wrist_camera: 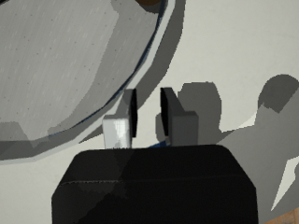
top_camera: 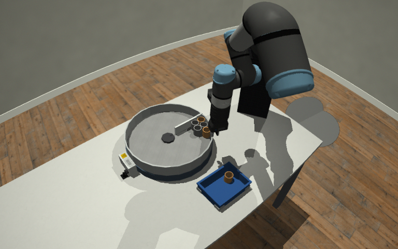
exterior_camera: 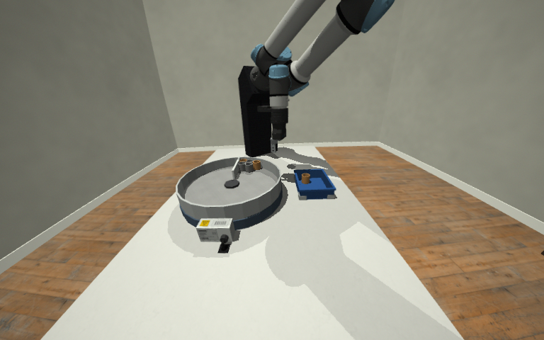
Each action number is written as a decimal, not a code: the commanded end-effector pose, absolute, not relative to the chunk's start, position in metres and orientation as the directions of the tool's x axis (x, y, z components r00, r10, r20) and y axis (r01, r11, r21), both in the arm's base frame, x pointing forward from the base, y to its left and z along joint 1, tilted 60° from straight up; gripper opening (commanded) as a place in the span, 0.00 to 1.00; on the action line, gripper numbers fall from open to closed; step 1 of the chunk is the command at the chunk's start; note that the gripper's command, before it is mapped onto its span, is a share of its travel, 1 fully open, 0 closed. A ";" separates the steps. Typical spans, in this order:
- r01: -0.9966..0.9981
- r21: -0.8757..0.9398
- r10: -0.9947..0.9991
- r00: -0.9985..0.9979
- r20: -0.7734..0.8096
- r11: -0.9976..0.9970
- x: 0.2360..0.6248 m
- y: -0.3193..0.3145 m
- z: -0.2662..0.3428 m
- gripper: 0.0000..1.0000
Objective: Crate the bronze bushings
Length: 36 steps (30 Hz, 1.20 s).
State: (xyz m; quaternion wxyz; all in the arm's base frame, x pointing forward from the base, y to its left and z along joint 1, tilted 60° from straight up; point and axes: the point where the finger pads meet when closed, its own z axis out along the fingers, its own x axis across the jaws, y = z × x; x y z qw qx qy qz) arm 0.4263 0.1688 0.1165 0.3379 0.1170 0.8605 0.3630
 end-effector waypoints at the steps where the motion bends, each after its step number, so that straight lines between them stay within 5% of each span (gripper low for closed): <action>1: 0.139 0.803 0.605 -0.733 -0.310 0.580 0.420 0.157 0.131 0.45; 7: 0.139 0.803 0.605 -0.733 -0.310 0.580 0.420 0.157 0.131 0.45; 8: -0.008 0.727 0.481 -0.746 -0.462 0.687 0.425 0.167 0.120 0.45; 12: 0.143 0.805 0.609 -0.732 -0.306 0.576 0.419 0.158 0.133 0.45; 24: 0.143 0.805 0.609 -0.732 -0.306 0.576 0.419 0.158 0.133 0.45; 25: -0.004 0.729 0.484 -0.745 -0.458 0.684 0.425 0.167 0.120 0.45; 29: 0.147 0.806 0.612 -0.731 -0.302 0.573 0.418 0.160 0.133 0.45; 36: 0.147 0.806 0.612 -0.731 -0.302 0.573 0.418 0.160 0.133 0.45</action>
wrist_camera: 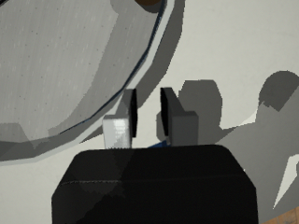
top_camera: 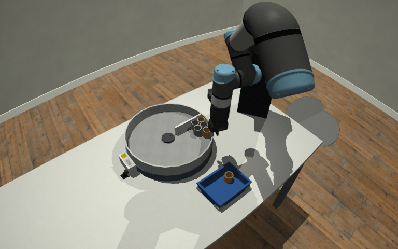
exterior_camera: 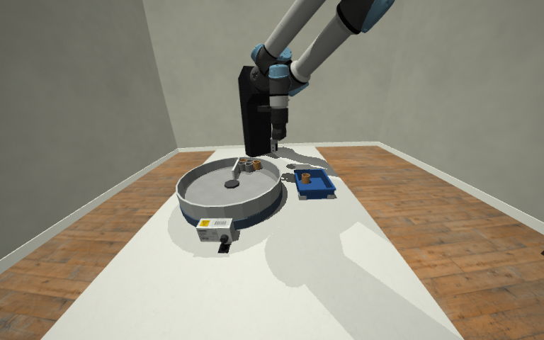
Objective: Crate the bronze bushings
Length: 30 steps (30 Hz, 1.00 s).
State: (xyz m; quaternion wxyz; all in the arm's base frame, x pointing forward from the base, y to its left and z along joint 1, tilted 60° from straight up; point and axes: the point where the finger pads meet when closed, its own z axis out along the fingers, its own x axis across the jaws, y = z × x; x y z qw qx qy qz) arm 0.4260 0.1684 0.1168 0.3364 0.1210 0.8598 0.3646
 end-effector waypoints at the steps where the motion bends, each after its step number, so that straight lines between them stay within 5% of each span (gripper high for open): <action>1: 0.147 0.806 0.612 -0.731 -0.302 0.573 0.418 0.160 0.133 0.45; 5: 0.147 0.806 0.612 -0.731 -0.302 0.573 0.418 0.160 0.133 0.45; 6: 0.000 0.732 0.488 -0.745 -0.455 0.682 0.424 0.167 0.120 0.45; 10: 0.150 0.808 0.615 -0.731 -0.298 0.570 0.416 0.161 0.134 0.45; 22: 0.150 0.808 0.615 -0.731 -0.298 0.570 0.416 0.161 0.134 0.45; 23: 0.001 0.732 0.489 -0.745 -0.454 0.681 0.424 0.167 0.120 0.45; 30: 0.151 0.808 0.615 -0.730 -0.297 0.569 0.415 0.162 0.133 0.45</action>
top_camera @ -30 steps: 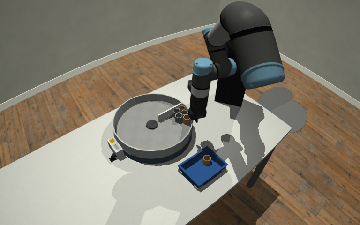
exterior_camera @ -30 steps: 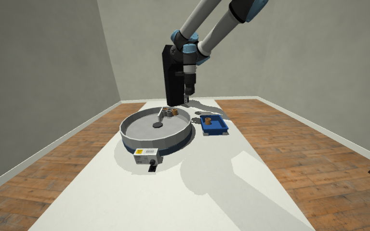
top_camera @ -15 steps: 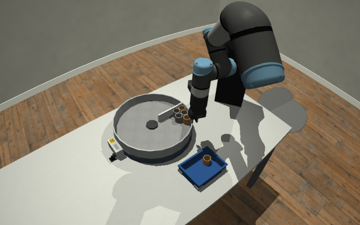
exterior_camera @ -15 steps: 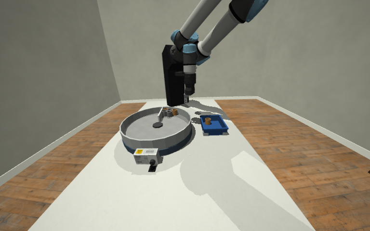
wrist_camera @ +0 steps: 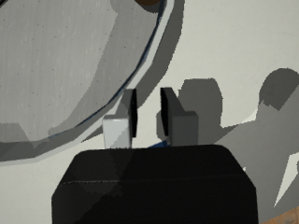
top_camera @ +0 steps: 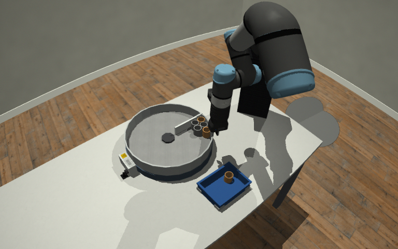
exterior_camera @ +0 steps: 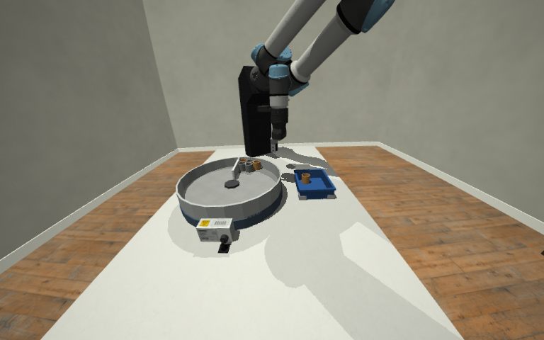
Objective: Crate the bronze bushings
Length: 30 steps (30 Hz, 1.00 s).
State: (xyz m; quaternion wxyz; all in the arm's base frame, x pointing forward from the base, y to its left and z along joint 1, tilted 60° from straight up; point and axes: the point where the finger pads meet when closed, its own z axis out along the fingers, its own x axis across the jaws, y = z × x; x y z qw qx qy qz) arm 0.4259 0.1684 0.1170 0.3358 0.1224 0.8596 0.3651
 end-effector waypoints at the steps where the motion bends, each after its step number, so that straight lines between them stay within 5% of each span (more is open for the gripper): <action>1: 0.151 0.808 0.615 -0.730 -0.297 0.569 0.415 0.162 0.133 0.45; 9: 0.151 0.808 0.615 -0.730 -0.297 0.569 0.415 0.162 0.133 0.45; 10: 0.002 0.733 0.490 -0.745 -0.453 0.680 0.423 0.167 0.120 0.45; 14: 0.152 0.809 0.616 -0.730 -0.296 0.568 0.413 0.164 0.133 0.45; 26: 0.152 0.809 0.616 -0.730 -0.296 0.568 0.413 0.164 0.133 0.45; 27: 0.003 0.734 0.491 -0.745 -0.452 0.680 0.423 0.168 0.120 0.45; 30: 0.116 0.793 0.588 -0.737 -0.335 0.598 0.415 0.165 0.129 0.45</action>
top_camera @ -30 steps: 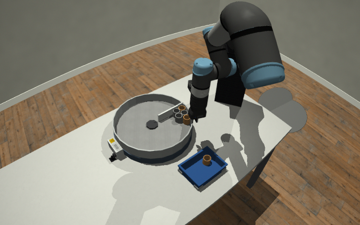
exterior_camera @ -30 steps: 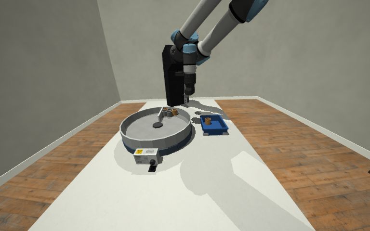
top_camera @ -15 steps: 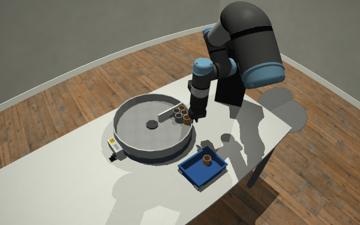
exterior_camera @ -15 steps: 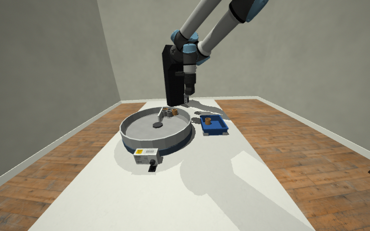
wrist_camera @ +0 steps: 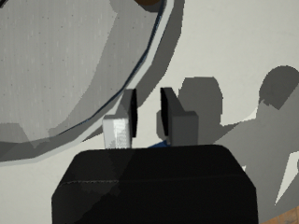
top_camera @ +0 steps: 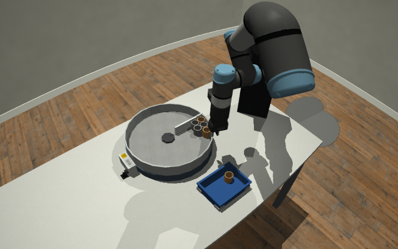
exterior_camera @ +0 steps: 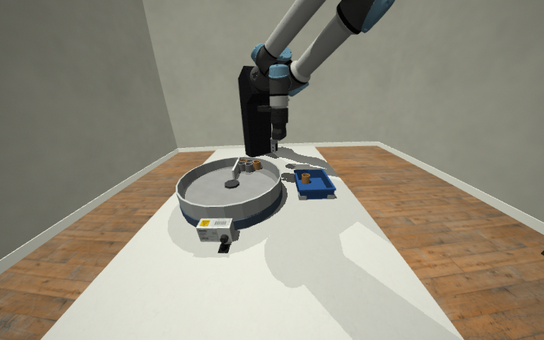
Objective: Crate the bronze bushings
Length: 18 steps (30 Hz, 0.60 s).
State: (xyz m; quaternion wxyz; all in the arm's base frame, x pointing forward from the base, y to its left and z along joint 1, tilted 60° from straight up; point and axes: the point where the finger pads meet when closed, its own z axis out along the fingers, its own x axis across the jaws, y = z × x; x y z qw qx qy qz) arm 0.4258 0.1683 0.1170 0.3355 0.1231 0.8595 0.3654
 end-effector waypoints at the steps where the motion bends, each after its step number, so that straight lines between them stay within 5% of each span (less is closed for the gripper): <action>1: 0.153 0.809 0.617 -0.730 -0.294 0.567 0.412 0.164 0.132 0.45; 13: 0.153 0.809 0.617 -0.730 -0.294 0.567 0.412 0.164 0.132 0.45; 14: 0.003 0.734 0.491 -0.745 -0.452 0.680 0.423 0.168 0.120 0.45; 18: 0.153 0.809 0.617 -0.730 -0.294 0.567 0.410 0.165 0.130 0.45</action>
